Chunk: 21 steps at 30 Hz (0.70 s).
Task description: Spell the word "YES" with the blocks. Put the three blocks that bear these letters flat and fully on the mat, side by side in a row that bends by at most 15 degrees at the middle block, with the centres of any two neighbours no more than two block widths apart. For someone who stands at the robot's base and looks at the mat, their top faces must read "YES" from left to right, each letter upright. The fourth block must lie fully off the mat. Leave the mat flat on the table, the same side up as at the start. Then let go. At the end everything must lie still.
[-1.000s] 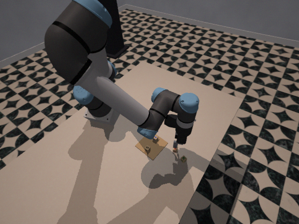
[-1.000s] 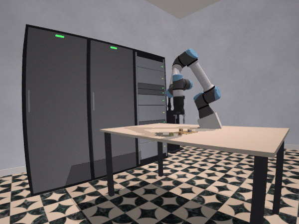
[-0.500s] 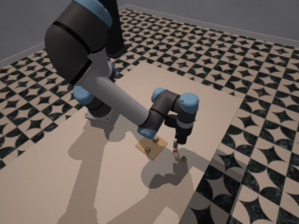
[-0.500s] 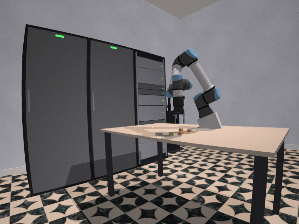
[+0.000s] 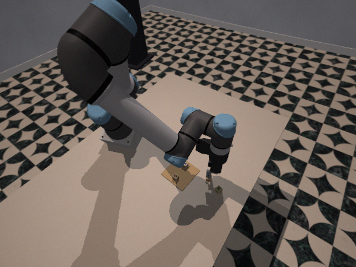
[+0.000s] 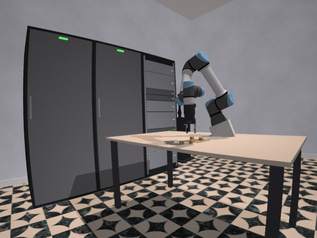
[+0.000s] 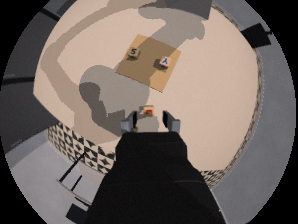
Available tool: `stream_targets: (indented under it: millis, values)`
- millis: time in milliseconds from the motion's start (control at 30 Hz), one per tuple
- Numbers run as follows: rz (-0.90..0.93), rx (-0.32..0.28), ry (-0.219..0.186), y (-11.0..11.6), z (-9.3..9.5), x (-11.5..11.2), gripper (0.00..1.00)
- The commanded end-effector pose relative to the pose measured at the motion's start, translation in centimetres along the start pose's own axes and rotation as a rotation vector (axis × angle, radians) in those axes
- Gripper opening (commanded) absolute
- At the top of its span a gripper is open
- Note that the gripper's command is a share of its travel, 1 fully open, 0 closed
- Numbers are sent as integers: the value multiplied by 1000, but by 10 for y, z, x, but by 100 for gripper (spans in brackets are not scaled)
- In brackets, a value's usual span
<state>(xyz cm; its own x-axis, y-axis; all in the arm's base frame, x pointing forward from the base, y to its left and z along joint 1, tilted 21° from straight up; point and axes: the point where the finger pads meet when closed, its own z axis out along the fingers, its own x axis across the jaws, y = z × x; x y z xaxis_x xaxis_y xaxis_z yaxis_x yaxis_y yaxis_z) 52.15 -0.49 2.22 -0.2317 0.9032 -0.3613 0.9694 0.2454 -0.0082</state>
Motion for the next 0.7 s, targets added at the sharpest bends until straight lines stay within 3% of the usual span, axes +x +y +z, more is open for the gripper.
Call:
stream_targets:
  millis: [0, 667]
  values:
    - [0, 2, 1, -1, 9, 0, 100]
    - [0, 2, 1, 0, 34, -1, 100]
